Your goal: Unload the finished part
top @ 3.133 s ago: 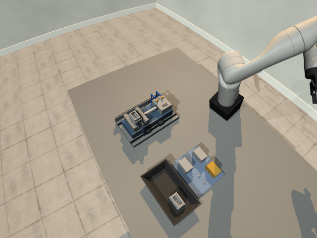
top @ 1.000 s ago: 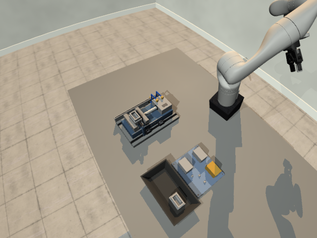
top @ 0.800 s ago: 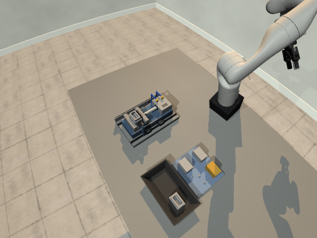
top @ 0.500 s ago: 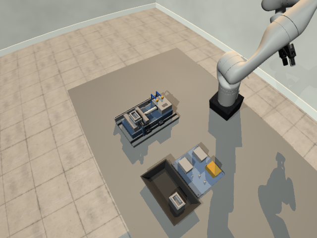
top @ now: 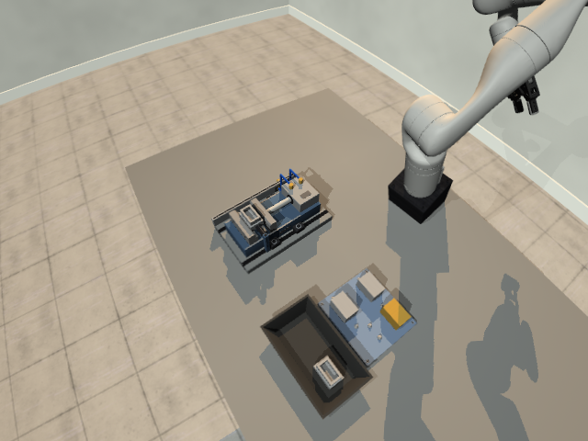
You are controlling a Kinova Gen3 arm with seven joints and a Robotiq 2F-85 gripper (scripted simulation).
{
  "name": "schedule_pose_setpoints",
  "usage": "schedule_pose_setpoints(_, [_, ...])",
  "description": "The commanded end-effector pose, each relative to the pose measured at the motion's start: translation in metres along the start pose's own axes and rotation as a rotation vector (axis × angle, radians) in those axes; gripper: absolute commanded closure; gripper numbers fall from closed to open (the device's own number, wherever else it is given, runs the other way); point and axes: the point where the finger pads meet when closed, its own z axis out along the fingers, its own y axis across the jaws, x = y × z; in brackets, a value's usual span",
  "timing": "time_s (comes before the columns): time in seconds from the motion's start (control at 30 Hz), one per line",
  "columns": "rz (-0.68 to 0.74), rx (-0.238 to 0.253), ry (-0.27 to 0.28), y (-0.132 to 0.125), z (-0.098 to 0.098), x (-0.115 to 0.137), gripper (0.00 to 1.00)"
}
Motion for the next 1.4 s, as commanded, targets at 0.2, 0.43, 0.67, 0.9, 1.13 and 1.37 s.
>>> schedule_pose_setpoints(0.2, [-0.042, 0.05, 0.024, -0.016, -0.021, -0.012, 0.0])
schedule_pose_setpoints(0.43, [-0.084, 0.098, 0.045, -0.031, -0.042, -0.025, 0.0])
schedule_pose_setpoints(0.67, [-0.129, 0.146, 0.066, -0.045, -0.062, -0.04, 0.0])
schedule_pose_setpoints(0.9, [-0.129, 0.146, 0.066, -0.045, -0.062, -0.04, 0.0])
schedule_pose_setpoints(1.13, [-0.176, 0.192, 0.087, -0.057, -0.082, -0.057, 0.0])
schedule_pose_setpoints(1.37, [-0.224, 0.238, 0.107, -0.068, -0.102, -0.076, 0.0])
